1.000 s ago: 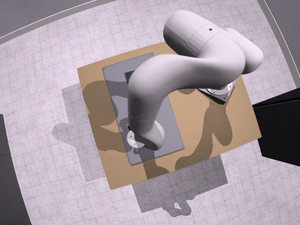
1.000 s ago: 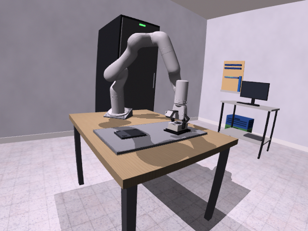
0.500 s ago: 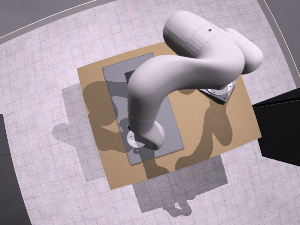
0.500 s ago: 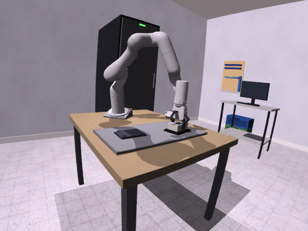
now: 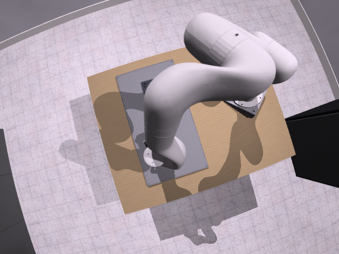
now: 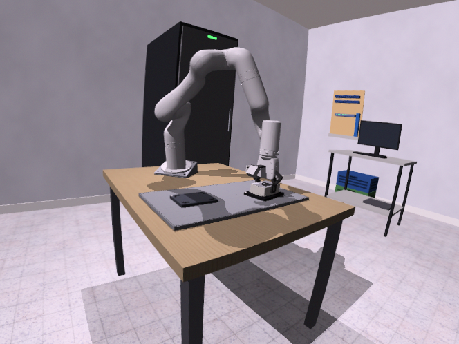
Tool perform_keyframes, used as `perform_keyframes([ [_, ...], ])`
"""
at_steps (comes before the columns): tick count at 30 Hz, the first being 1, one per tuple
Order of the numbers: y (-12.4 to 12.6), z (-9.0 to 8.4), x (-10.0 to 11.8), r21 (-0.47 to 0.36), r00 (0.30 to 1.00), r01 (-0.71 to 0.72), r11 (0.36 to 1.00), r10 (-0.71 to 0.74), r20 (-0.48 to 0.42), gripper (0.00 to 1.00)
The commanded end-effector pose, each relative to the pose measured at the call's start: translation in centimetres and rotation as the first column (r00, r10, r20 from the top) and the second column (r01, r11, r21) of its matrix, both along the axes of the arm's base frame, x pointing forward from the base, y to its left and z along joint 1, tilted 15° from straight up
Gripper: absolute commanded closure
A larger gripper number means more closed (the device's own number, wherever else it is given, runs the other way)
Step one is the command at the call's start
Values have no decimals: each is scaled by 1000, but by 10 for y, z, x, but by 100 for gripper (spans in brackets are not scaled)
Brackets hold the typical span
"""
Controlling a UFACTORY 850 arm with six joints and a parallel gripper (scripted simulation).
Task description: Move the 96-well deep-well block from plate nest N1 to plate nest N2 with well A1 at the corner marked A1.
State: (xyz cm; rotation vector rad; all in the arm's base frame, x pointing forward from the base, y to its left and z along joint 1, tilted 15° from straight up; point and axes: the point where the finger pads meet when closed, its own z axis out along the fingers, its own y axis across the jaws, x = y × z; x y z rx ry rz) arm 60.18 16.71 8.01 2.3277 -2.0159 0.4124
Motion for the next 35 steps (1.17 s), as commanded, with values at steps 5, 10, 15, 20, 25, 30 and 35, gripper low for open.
perform_keyframes([
  [5, 0, 1, 1, 1, 1000, 0, 1000, 0, 2, 0],
  [10, 0, 1, 1, 1, 1000, 0, 1000, 0, 2, 0],
  [15, 0, 1, 1, 1, 1000, 0, 1000, 0, 2, 0],
  [20, 0, 1, 1, 1, 1000, 0, 1000, 0, 2, 0],
  [25, 0, 1, 1, 1, 1000, 0, 1000, 0, 2, 0],
  [30, 1, 3, 0, 1, 1000, 0, 1000, 0, 2, 0],
  [35, 3, 11, -1, 1, 1000, 0, 1000, 0, 2, 0],
])
